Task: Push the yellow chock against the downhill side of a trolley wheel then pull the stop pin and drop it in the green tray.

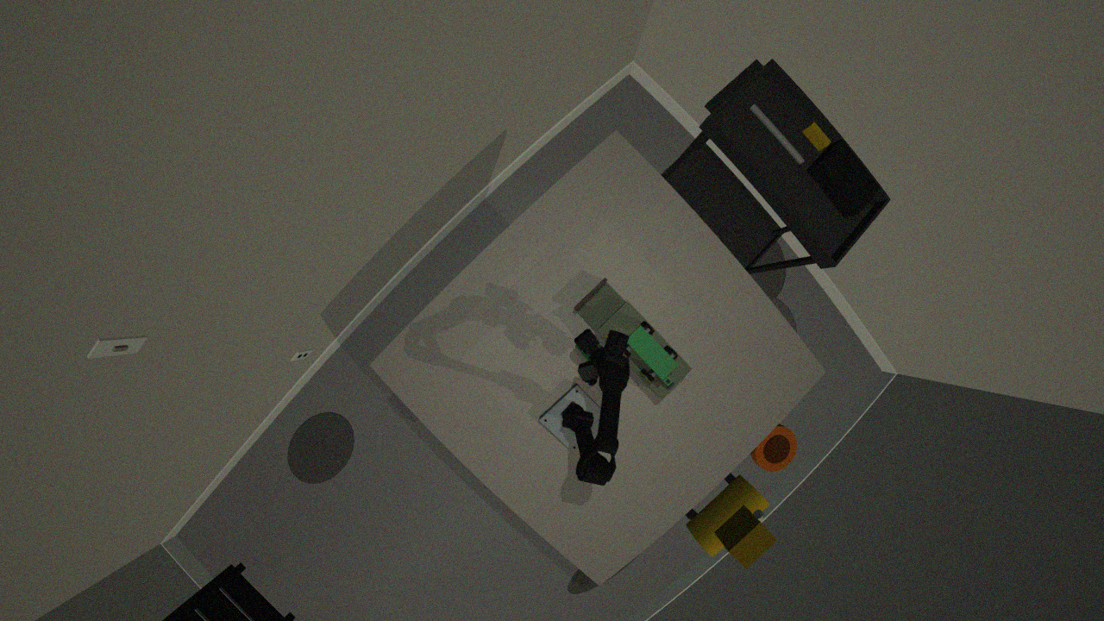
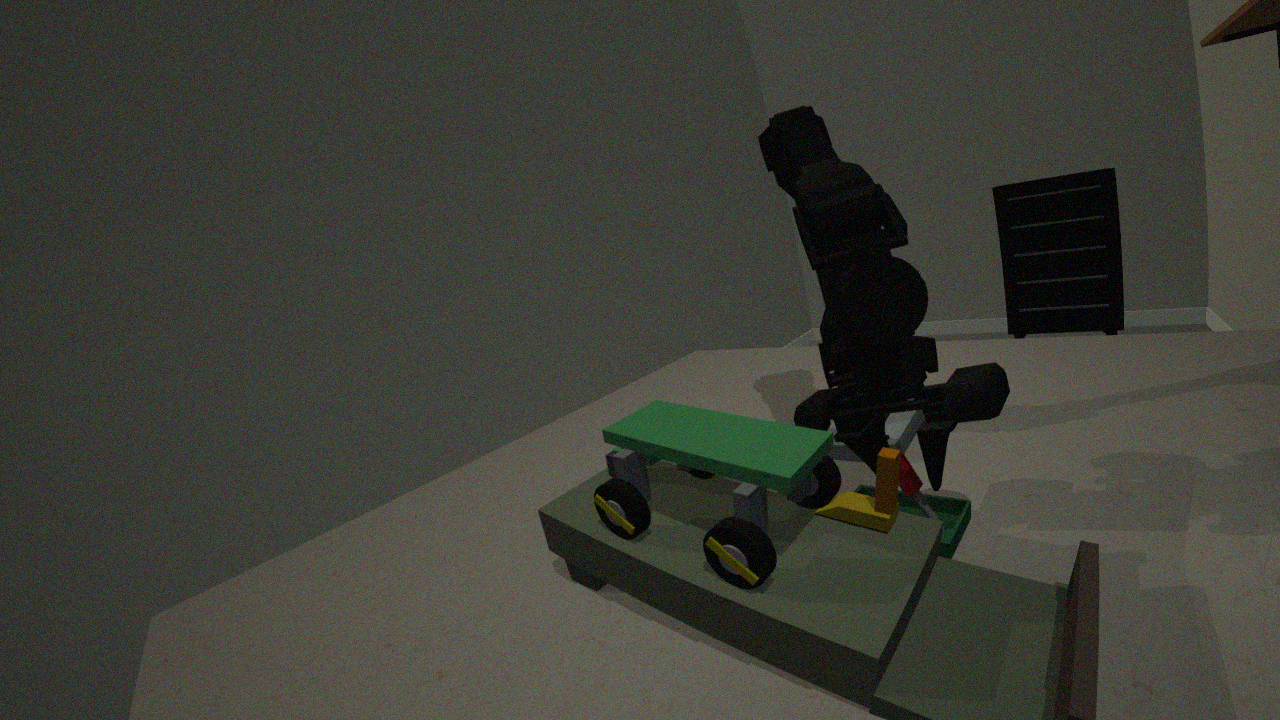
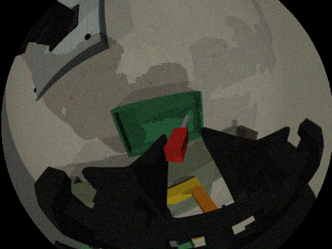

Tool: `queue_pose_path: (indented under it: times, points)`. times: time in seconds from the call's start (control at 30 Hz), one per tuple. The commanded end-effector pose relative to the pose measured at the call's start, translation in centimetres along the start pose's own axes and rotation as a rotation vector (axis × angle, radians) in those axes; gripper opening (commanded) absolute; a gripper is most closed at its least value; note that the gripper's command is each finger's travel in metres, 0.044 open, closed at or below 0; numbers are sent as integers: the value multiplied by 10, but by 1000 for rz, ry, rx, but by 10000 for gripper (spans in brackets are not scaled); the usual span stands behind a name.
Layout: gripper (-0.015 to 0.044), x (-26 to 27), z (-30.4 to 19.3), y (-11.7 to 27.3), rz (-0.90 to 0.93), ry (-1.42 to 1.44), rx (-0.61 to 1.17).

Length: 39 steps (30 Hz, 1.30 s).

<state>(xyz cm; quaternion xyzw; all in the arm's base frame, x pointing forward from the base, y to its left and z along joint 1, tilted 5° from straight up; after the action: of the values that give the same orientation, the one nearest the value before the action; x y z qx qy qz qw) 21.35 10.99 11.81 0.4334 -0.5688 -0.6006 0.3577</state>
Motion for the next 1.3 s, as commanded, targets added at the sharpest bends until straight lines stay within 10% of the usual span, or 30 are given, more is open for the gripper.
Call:
queue_pose_path:
  times: [0.0,1.27]
  points:
    - [190,3,0,-1,-1,2,-4]
    - [190,25,-7,-11,0,2,-3]
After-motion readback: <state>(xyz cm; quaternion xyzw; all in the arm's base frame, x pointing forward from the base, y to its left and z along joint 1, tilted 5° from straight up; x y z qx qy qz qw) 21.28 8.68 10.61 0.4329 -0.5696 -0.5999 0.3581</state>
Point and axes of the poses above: the point midway between the two fingers, 35 mm back from their tips, its own y axis back along the fingers, its own x axis across the jaws, z = x × y, the point moved 6 cm from there along y, back along the fingers, and after that the axes turned 15 degrees about -y, right-handed, at the moved point
